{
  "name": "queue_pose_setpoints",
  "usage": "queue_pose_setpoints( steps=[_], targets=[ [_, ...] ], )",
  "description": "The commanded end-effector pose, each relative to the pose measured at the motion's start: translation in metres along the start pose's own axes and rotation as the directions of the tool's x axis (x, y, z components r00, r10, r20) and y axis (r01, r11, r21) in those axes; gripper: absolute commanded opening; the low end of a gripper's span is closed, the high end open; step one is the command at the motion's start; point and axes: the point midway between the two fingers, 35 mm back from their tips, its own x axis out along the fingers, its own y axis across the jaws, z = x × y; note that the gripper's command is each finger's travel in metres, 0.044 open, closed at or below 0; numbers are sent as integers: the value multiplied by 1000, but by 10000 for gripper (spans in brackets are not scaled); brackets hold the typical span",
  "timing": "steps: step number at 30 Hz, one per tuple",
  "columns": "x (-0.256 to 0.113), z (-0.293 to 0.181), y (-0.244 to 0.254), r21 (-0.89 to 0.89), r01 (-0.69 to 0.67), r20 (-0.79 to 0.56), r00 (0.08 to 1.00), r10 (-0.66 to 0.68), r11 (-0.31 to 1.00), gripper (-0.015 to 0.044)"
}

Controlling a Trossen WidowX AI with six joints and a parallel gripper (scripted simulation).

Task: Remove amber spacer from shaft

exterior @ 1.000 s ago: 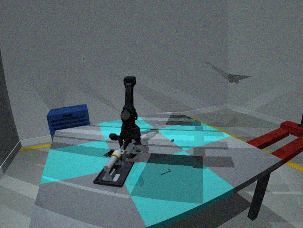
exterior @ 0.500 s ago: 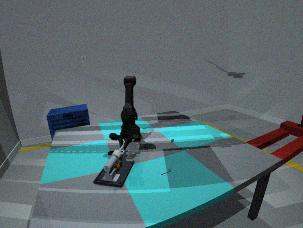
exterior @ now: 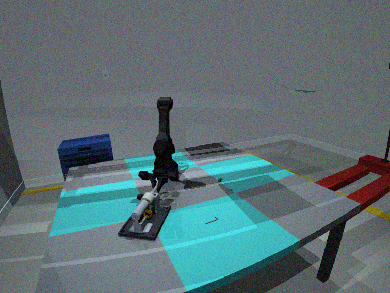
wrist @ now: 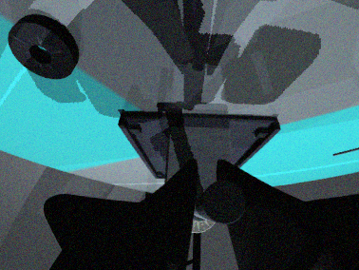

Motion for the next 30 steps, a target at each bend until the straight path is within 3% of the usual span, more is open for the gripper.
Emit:
queue_pose_setpoints(
  steps=[1, 30],
  targets=[
    [0, 0, 0, 0, 0, 0, 1000, 0, 1000, 0],
    [6, -8, 0, 4, 0, 2, 1000, 0, 1000, 0]
  ],
)
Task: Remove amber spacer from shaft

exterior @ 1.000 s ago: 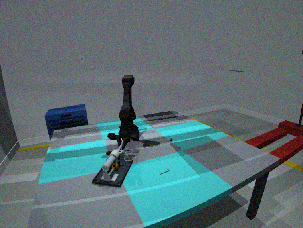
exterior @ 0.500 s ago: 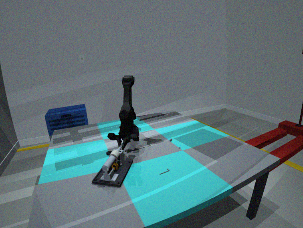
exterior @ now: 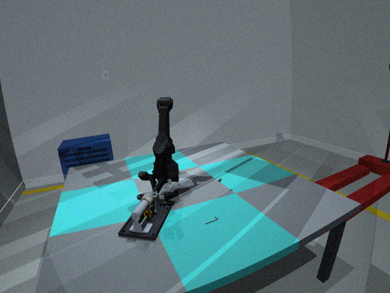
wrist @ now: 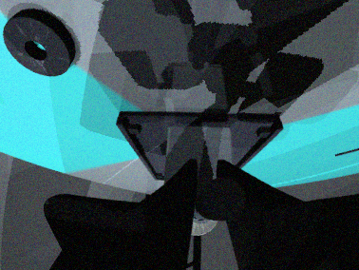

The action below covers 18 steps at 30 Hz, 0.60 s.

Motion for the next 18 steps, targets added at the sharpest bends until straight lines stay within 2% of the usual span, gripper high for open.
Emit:
queue_pose_setpoints(
  steps=[1, 18],
  targets=[
    [2, -5, 0, 2, 0, -7, 1000, 0, 1000, 0],
    [7, -10, 0, 2, 0, -8, 1000, 0, 1000, 0]
  ],
)
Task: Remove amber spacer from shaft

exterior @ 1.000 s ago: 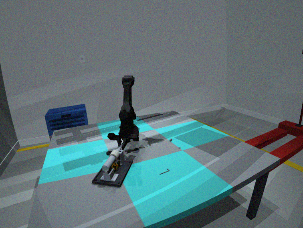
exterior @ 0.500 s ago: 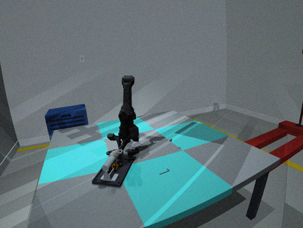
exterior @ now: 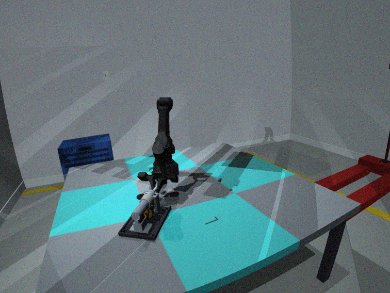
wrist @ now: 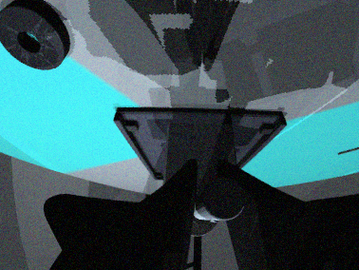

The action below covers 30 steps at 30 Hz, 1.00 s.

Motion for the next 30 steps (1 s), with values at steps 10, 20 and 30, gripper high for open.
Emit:
queue_pose_setpoints(
  steps=[10, 20, 30],
  targets=[
    [5, -8, 0, -1, -1, -9, 1000, 1, 1000, 0],
    [7, -11, 0, -1, -1, -9, 1000, 1, 1000, 0],
    [10, -14, 0, -1, -1, -9, 1000, 1, 1000, 0]
  ],
)
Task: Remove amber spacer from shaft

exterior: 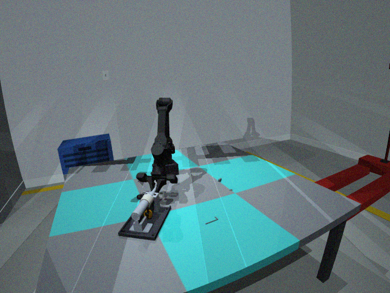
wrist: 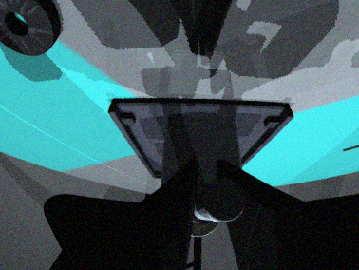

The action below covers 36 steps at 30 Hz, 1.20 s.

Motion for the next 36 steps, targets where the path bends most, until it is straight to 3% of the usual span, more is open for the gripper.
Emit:
queue_pose_setpoints(
  steps=[1, 36],
  targets=[
    [2, -5, 0, -2, -2, -8, 1000, 2, 1000, 0],
    [9, -13, 0, -2, -2, -8, 1000, 2, 1000, 0]
  ],
)
